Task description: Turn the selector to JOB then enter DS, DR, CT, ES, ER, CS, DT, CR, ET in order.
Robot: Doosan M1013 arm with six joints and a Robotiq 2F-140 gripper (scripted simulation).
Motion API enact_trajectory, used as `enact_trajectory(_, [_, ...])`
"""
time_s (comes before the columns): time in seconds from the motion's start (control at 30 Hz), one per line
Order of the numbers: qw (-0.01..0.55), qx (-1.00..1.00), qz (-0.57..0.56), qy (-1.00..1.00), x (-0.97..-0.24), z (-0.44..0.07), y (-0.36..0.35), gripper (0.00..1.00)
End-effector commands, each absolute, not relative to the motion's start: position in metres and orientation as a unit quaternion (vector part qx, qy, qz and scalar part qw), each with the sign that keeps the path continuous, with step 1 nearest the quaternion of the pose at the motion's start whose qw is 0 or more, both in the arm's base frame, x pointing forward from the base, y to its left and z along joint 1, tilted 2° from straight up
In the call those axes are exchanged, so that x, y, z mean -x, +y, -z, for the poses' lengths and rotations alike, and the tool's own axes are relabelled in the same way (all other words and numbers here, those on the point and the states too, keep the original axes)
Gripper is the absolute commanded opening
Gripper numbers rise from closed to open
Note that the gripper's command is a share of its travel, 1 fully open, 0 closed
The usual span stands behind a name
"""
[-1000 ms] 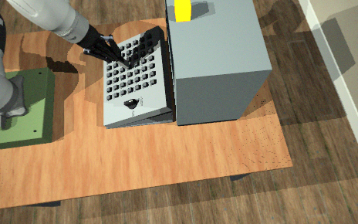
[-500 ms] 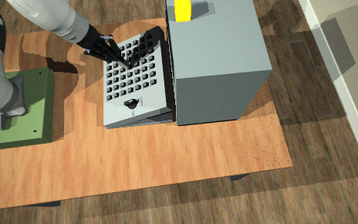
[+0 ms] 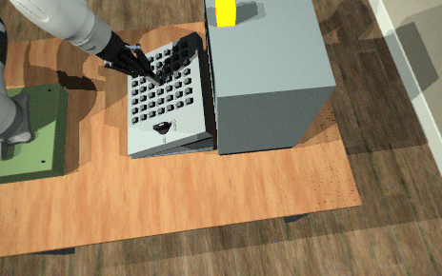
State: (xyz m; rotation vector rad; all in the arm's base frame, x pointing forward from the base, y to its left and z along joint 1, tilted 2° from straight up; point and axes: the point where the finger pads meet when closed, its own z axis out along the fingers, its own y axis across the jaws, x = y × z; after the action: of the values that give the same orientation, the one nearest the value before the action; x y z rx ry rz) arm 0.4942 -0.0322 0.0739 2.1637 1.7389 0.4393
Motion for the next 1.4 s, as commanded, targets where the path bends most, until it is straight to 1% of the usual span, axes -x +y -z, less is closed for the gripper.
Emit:
enact_trajectory(0.0, [0.165,-0.759,-0.154,0.61,-0.4945,-0.0732,-0.0321,0.0])
enact_trajectory(1.37, [0.165,-0.759,-0.154,0.61,-0.4983,-0.0653,-0.0327,0.0])
